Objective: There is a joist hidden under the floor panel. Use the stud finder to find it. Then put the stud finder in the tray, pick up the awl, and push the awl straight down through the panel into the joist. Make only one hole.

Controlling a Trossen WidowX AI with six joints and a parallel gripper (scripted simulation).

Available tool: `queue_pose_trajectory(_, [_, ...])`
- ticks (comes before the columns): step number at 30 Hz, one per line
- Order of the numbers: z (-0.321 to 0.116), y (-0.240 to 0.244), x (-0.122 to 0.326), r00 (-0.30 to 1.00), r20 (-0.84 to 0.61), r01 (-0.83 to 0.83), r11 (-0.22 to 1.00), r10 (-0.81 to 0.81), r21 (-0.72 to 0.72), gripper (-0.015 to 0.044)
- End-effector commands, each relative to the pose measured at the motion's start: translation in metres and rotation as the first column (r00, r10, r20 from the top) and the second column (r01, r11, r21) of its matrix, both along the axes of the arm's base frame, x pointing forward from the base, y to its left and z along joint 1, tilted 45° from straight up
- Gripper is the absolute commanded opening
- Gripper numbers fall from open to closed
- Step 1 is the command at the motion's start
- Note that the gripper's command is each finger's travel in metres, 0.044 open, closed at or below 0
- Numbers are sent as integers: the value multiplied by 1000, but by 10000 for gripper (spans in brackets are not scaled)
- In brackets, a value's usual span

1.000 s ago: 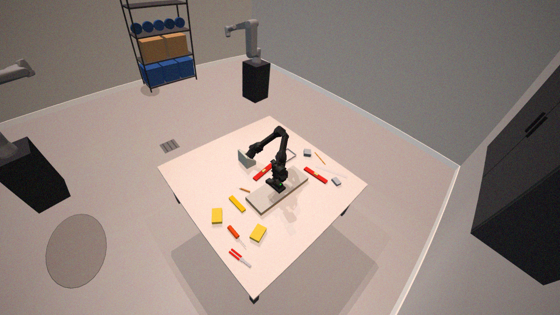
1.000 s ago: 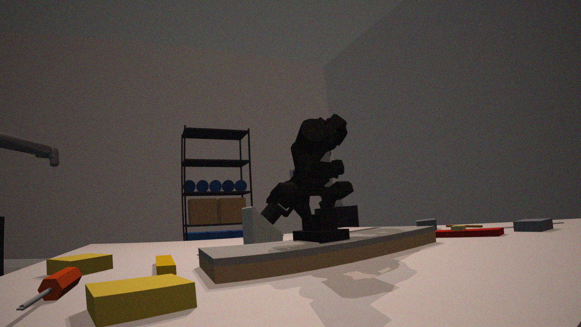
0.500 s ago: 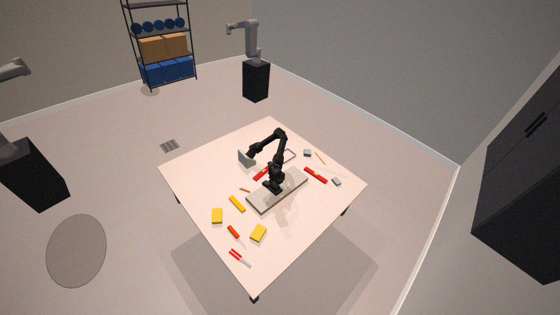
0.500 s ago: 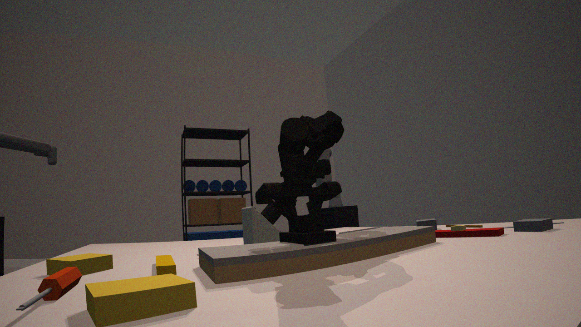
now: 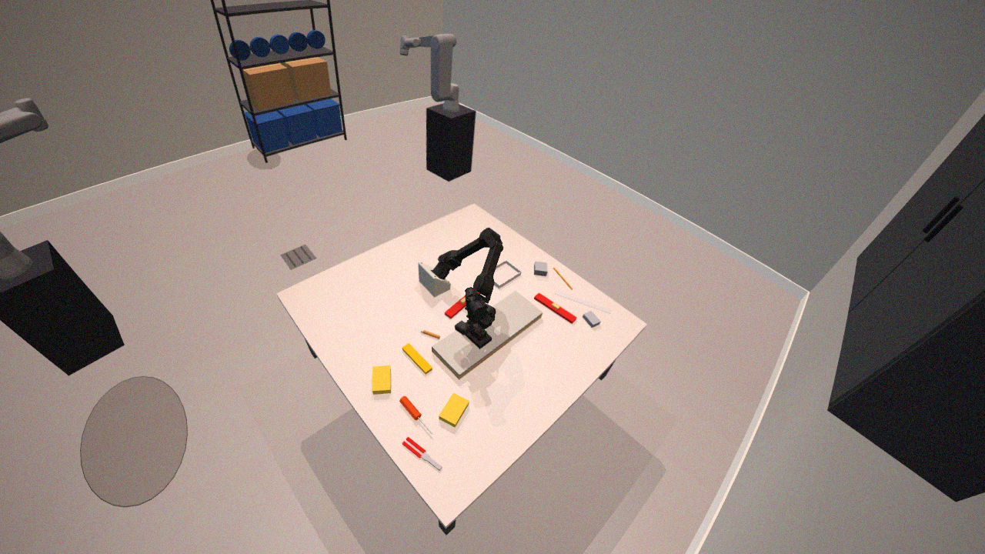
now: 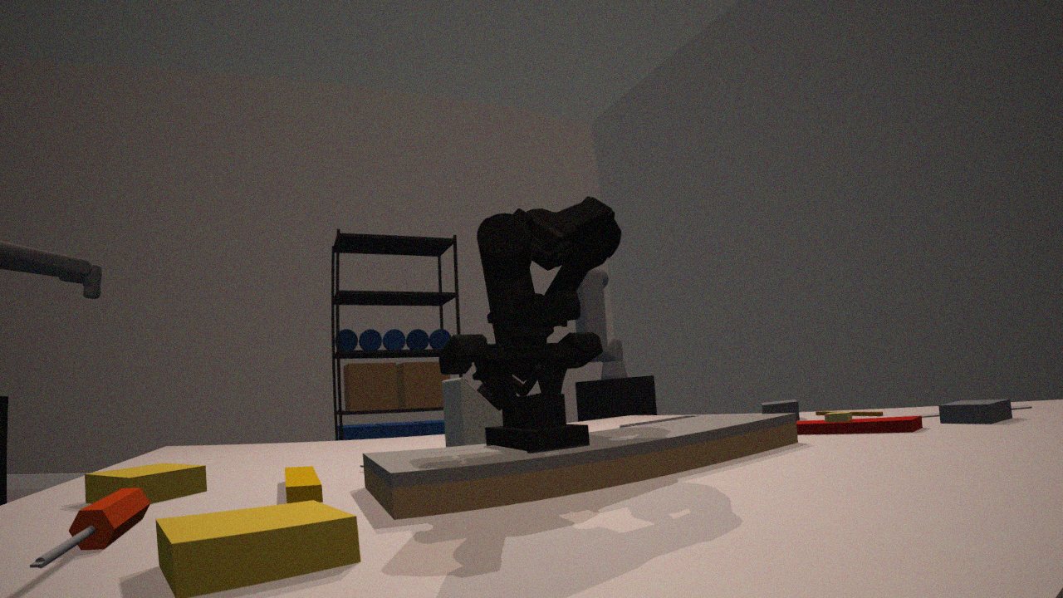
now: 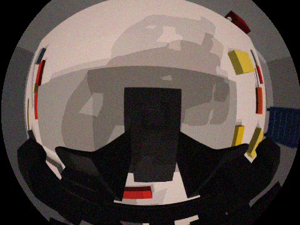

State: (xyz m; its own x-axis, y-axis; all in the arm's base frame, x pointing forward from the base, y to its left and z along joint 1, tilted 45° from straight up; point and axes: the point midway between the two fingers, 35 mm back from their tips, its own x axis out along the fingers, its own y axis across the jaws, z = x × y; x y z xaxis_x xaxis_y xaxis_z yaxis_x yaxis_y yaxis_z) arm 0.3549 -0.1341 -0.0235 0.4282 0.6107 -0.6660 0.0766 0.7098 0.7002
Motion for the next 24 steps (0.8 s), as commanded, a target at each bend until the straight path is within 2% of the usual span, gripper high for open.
queue_pose_trajectory(1, [-8,-8,-2,1000,-3,1,1000,-1,-4,0])
queue_pose_trajectory(24, [-44,-45,-6,1000,-2,1,1000,-1,-7,0])
